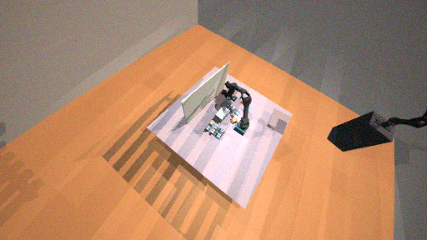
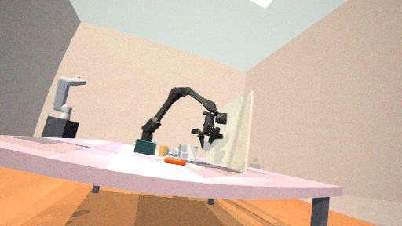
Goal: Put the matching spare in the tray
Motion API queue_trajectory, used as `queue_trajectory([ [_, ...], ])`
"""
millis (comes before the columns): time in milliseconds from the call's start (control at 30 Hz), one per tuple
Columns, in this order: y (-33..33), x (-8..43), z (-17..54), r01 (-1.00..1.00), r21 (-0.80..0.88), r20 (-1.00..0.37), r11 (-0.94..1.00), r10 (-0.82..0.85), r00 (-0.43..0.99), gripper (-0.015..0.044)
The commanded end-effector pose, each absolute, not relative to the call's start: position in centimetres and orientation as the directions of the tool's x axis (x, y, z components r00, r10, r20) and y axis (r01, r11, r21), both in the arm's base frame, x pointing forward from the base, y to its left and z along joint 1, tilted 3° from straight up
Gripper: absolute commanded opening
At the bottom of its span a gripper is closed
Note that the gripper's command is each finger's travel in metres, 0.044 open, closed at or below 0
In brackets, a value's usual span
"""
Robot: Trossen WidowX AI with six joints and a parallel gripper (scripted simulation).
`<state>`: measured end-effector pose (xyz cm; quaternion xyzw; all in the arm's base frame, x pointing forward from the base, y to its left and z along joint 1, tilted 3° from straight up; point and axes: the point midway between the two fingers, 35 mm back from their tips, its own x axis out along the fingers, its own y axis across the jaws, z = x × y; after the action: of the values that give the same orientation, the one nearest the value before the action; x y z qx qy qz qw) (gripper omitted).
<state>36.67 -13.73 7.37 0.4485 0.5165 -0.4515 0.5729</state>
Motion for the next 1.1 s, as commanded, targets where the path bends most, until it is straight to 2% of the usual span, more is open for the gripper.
queue_trajectory([
  [0, -13.8, 36.6, 6.9, 0.981, 0.042, -0.997, 0.189, -0.056, 0.054, 0.0],
  [1067, -13.9, 36.6, 3.8, 0.981, 0.042, -0.997, 0.189, -0.056, 0.053, 0.0],
])
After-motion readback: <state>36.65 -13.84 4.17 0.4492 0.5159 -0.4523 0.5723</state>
